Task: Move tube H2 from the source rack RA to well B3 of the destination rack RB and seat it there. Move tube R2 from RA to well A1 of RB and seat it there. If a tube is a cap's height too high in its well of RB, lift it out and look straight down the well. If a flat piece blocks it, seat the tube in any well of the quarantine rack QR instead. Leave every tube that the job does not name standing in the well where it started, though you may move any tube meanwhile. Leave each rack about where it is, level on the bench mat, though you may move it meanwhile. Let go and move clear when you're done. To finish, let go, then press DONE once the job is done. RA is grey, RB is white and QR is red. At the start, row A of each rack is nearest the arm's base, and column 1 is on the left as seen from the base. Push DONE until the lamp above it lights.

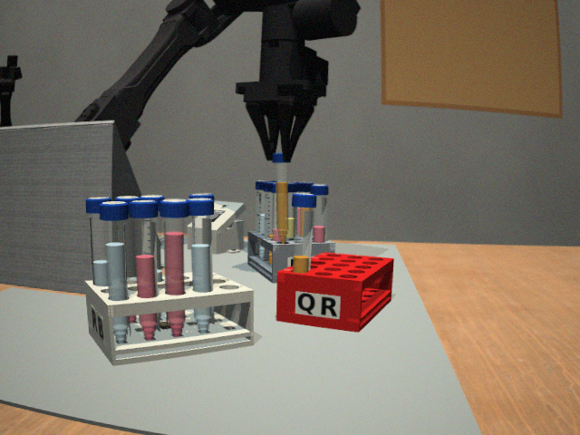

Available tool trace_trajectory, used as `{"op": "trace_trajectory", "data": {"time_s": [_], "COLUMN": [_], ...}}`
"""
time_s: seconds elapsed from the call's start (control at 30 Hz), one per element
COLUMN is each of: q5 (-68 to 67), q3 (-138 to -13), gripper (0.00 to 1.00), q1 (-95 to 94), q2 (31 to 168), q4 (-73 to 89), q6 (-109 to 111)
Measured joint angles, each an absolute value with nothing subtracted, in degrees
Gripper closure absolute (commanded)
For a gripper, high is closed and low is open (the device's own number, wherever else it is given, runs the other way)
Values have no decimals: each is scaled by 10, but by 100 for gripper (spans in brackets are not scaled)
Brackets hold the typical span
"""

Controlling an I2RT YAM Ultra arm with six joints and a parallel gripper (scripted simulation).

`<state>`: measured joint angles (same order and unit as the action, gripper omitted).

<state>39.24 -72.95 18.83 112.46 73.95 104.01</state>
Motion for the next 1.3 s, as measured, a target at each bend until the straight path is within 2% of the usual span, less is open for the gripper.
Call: {"op": "trace_trajectory", "data": {"time_s": [1.3], "q5": [399], "q3": [-707], "gripper": [100], "q1": [170], "q2": [1128], "q4": [699], "q6": [1016]}}
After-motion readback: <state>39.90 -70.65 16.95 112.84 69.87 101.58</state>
